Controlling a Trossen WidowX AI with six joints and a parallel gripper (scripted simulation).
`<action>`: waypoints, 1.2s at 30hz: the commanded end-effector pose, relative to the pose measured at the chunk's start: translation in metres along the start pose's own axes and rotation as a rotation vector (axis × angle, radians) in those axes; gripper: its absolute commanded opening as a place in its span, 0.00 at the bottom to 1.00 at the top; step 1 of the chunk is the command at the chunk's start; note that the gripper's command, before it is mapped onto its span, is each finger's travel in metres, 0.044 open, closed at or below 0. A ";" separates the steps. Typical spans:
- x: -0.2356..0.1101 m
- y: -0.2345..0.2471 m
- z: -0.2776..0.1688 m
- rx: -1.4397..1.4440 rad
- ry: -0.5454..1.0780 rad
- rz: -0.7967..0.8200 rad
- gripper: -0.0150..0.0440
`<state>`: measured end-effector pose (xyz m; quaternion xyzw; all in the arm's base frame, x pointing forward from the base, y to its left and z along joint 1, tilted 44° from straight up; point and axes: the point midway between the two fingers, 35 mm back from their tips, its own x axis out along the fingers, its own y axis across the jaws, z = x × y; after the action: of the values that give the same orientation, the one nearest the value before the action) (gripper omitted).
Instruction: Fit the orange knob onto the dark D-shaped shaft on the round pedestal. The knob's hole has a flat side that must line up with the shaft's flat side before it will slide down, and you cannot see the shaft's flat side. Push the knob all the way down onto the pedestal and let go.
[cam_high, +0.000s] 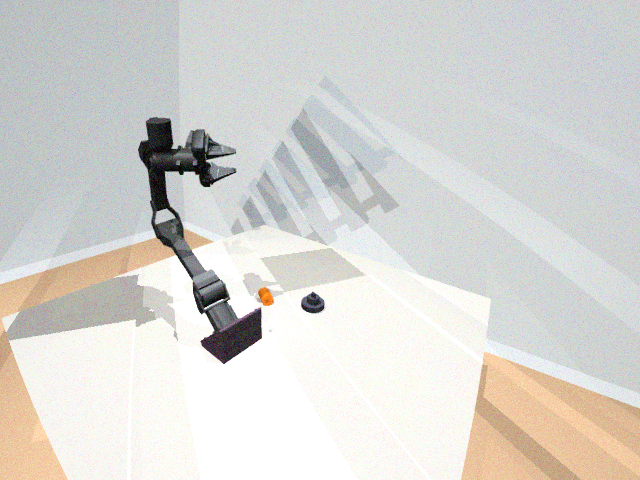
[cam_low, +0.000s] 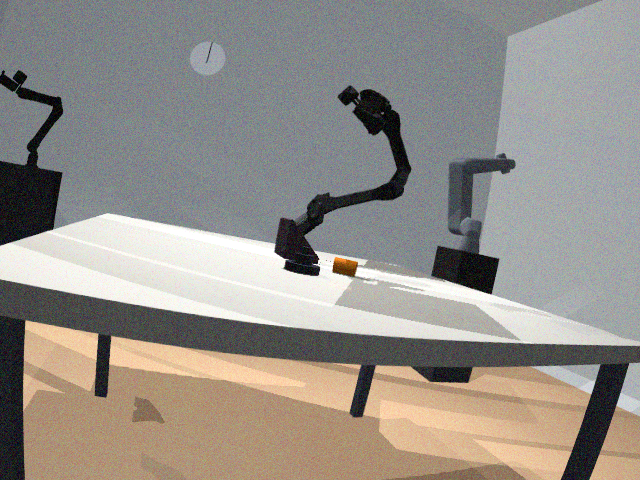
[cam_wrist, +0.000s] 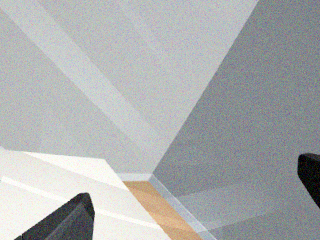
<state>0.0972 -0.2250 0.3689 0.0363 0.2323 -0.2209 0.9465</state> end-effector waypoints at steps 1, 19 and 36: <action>0.038 0.019 -0.011 0.209 0.058 0.160 1.00; 0.169 0.188 -0.121 1.286 1.015 0.404 1.00; 0.138 0.312 -0.248 1.662 1.817 -0.486 1.00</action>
<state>0.2547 0.0118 0.0969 0.7483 0.5779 -0.2800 0.1661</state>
